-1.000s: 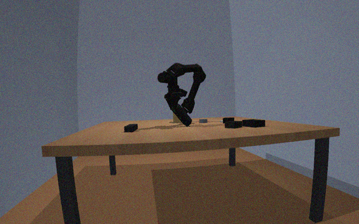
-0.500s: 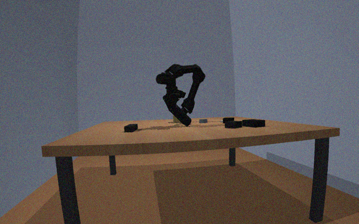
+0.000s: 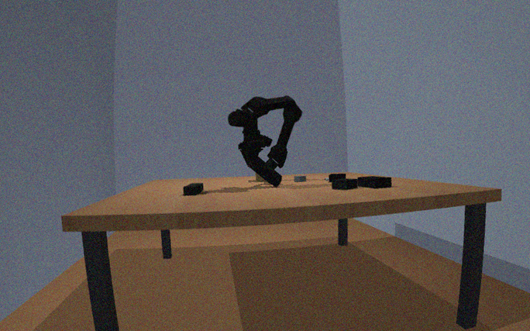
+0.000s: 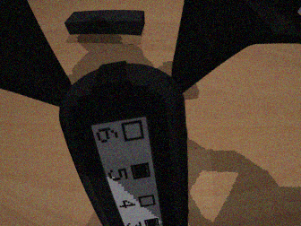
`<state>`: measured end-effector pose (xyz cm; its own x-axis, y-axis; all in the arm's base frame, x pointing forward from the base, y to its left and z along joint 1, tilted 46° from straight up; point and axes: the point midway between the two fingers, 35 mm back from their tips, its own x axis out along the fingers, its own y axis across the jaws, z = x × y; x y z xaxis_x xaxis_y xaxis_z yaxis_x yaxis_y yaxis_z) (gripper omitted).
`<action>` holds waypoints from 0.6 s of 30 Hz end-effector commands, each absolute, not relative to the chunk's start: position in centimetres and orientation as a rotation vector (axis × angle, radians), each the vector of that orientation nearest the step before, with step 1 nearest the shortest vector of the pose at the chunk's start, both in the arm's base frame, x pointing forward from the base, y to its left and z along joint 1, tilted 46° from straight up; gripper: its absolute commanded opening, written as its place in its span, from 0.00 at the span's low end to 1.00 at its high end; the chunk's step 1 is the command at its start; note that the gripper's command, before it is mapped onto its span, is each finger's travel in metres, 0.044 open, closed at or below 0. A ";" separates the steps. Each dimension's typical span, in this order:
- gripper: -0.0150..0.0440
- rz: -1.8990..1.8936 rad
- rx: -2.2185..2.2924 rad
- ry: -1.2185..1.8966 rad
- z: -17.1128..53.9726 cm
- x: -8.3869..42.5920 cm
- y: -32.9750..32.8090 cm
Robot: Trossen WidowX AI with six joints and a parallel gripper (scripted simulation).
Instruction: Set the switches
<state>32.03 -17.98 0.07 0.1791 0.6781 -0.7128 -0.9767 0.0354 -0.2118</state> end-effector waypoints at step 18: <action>0.82 1.358 -0.764 0.483 -1.8 32.5 -17.5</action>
